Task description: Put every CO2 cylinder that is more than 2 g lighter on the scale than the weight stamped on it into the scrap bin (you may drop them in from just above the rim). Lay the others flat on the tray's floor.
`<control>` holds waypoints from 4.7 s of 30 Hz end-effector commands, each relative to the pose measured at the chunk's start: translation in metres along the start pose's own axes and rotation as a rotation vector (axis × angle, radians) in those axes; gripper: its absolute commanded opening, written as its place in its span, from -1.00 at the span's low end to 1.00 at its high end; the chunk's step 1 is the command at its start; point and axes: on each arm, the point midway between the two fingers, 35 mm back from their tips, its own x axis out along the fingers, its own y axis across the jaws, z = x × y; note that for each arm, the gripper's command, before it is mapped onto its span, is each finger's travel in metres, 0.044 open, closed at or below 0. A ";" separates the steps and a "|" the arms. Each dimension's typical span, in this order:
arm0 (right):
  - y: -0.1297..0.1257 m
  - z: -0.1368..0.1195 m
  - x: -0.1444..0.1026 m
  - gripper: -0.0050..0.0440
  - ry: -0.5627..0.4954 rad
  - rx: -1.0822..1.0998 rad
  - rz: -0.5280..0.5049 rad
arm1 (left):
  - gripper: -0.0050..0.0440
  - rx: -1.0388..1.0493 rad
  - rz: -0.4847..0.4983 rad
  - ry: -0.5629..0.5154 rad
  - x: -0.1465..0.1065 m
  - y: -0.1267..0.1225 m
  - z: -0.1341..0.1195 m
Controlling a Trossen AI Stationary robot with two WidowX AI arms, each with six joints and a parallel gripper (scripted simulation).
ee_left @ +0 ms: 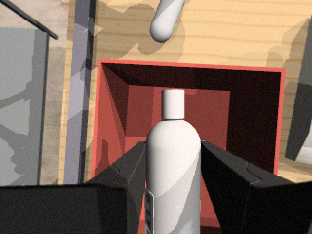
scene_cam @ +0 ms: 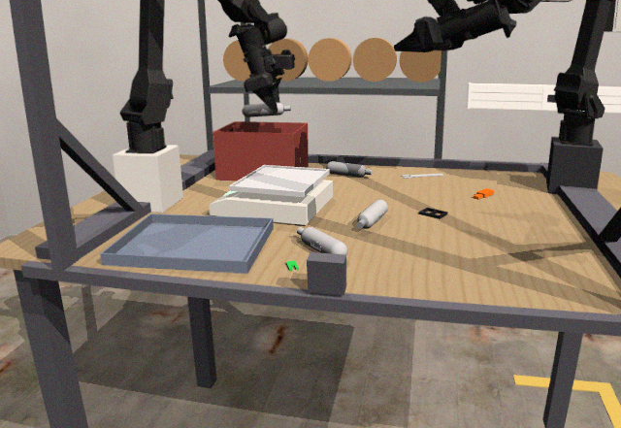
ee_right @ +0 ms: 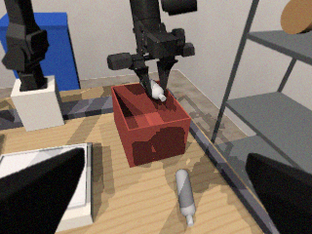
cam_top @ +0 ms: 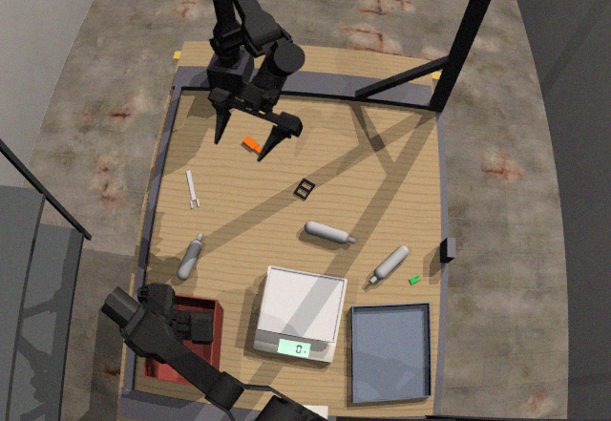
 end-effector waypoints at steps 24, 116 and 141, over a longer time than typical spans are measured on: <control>0.001 0.006 -0.002 1.00 -0.011 0.014 0.006 | 0.30 0.002 -0.024 0.010 -0.008 0.000 -0.007; 0.012 -0.014 -0.027 1.00 0.364 -0.667 1.050 | 0.25 0.833 -0.128 0.050 0.140 -0.351 0.211; 0.012 -0.014 -0.027 1.00 0.364 -0.667 1.050 | 0.25 1.857 -0.322 0.141 0.159 -0.364 0.213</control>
